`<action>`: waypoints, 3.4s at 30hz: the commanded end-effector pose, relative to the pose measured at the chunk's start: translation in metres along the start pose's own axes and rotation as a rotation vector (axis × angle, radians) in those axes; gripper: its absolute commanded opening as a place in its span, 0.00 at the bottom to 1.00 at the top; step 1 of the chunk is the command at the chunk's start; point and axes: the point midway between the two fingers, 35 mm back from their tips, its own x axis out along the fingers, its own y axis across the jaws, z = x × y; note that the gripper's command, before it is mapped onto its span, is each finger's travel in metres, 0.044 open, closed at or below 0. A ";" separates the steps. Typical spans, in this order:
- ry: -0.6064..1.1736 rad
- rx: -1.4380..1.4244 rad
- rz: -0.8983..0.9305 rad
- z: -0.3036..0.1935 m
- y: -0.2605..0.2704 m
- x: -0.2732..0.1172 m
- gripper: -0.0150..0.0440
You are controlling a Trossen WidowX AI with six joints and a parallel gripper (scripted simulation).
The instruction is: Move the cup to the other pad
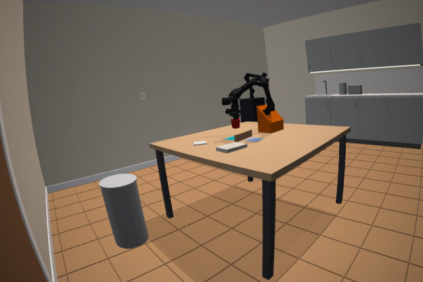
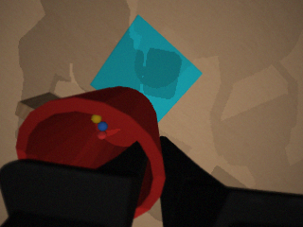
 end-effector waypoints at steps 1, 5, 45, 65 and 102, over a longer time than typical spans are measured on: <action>0.003 -0.001 -0.005 0.009 -0.005 0.001 0.25; 0.002 -0.002 -0.005 0.017 -0.009 0.001 0.25; 0.004 -0.002 -0.004 0.028 -0.014 0.062 0.25; -0.001 -0.010 -0.004 0.028 -0.014 0.080 0.25; 0.000 -0.006 -0.005 0.029 -0.014 0.052 0.47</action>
